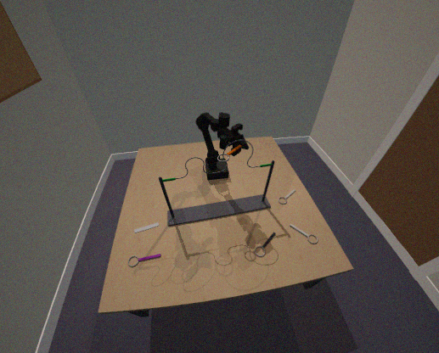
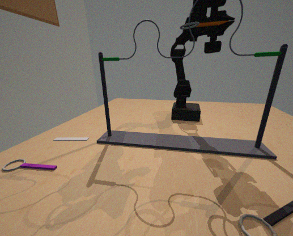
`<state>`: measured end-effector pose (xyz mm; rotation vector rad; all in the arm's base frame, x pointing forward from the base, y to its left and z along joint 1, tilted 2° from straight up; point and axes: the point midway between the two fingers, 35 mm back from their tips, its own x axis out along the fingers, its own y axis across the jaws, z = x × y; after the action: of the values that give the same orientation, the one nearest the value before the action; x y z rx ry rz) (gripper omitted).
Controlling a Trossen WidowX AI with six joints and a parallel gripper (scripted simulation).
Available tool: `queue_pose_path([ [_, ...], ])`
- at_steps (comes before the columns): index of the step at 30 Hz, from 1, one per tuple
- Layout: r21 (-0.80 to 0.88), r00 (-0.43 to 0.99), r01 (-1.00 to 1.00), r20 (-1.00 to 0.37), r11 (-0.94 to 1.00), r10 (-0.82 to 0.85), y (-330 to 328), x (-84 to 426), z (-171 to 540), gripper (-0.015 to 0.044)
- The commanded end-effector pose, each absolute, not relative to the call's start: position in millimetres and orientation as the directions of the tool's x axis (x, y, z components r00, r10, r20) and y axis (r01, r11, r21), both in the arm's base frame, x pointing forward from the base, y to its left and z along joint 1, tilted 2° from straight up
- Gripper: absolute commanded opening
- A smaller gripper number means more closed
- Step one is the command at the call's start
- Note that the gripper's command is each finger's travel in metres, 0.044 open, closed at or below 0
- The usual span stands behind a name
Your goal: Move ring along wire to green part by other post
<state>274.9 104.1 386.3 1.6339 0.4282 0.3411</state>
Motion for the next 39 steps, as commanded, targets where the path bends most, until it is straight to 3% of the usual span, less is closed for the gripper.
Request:
queue_pose_path([
  [1, 0.997, 0.887, 0.065, -0.037, -0.045, 0.461, 103.5, 274.6, 388.8, -0.0150],
  [39, 0.955, 0.892, 0.077, -0.194, 0.286, 0.409, 102.5, 275.3, 373.9, -0.0150],
])
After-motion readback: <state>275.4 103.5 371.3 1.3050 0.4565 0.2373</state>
